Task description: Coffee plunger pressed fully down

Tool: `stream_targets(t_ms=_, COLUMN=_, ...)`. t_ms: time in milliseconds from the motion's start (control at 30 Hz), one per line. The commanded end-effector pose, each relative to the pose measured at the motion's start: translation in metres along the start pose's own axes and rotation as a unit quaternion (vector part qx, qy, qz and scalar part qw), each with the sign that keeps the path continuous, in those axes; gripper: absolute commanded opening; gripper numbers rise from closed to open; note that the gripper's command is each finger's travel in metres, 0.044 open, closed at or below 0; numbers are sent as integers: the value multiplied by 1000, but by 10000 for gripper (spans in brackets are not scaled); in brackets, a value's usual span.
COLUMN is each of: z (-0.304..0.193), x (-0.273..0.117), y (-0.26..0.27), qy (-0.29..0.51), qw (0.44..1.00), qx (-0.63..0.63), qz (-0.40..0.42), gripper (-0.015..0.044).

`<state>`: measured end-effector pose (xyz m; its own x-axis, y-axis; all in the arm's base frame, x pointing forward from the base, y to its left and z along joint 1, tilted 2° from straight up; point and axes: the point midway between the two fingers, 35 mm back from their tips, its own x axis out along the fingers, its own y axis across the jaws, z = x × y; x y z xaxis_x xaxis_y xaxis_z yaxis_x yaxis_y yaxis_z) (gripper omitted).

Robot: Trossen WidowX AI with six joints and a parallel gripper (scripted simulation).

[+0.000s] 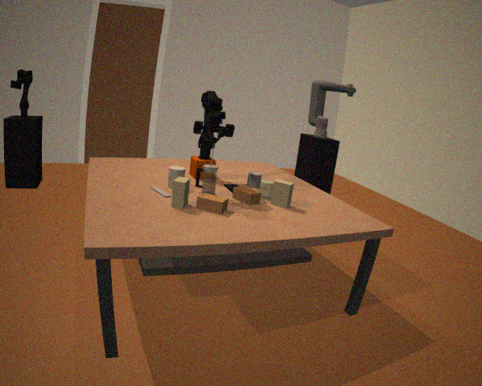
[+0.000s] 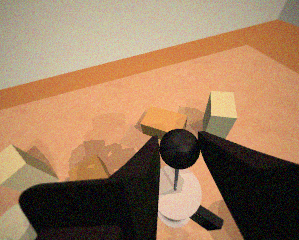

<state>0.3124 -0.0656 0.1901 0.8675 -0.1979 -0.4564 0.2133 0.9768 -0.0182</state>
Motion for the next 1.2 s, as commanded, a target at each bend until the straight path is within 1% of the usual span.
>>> stream_targets(t_ms=0, z=-2, x=3, y=0, qy=1, qw=1000, qx=2, qz=1, gripper=117)
stream_targets(t_ms=1167, z=-46, x=42, y=0, qy=1, qw=1000, qx=2, qz=1, gripper=117)
